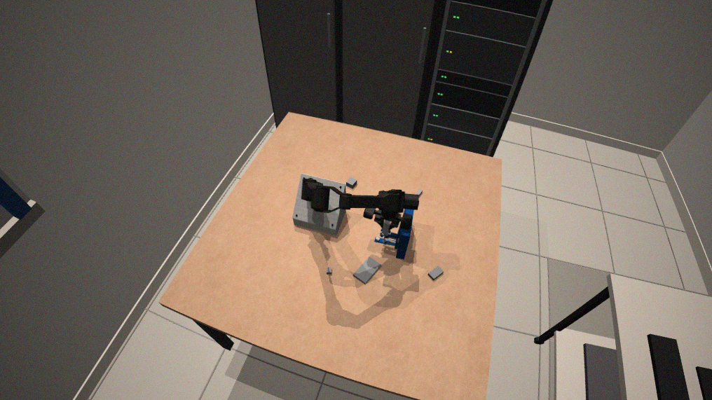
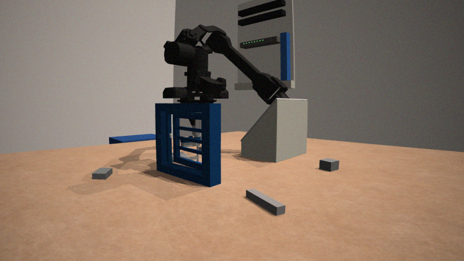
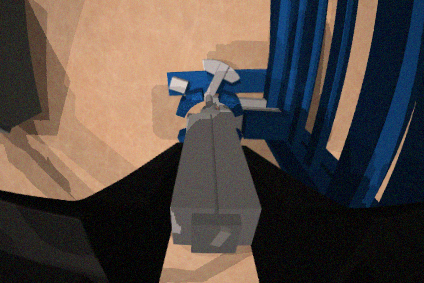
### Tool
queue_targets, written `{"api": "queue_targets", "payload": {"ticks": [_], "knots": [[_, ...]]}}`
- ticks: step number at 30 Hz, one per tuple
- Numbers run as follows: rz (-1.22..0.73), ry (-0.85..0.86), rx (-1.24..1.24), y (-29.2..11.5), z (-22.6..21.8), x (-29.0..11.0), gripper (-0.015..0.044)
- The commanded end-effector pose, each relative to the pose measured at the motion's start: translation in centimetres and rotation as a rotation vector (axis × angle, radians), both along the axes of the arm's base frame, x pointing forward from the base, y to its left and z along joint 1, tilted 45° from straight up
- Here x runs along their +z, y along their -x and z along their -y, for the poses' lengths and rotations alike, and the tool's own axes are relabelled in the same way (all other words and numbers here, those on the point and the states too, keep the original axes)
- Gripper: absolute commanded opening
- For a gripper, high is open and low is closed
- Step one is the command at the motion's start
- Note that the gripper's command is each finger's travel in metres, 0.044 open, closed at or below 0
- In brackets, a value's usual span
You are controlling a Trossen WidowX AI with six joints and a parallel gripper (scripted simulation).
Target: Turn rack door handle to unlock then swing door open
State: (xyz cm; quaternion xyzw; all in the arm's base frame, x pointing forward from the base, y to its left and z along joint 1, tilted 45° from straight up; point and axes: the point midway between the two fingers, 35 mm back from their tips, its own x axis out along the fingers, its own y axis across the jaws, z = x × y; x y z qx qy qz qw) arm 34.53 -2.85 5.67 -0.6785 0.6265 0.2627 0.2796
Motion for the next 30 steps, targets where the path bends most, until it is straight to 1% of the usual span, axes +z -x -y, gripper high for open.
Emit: {"api": "queue_targets", "payload": {"ticks": [1, 30], "knots": [[0.059, -0.012, -0.057, 0.3, -0.1, -0.2, 0.0024], [0.400, -0.051, -0.405, 4.5, -1.8, -2.3, 0.0024]]}}
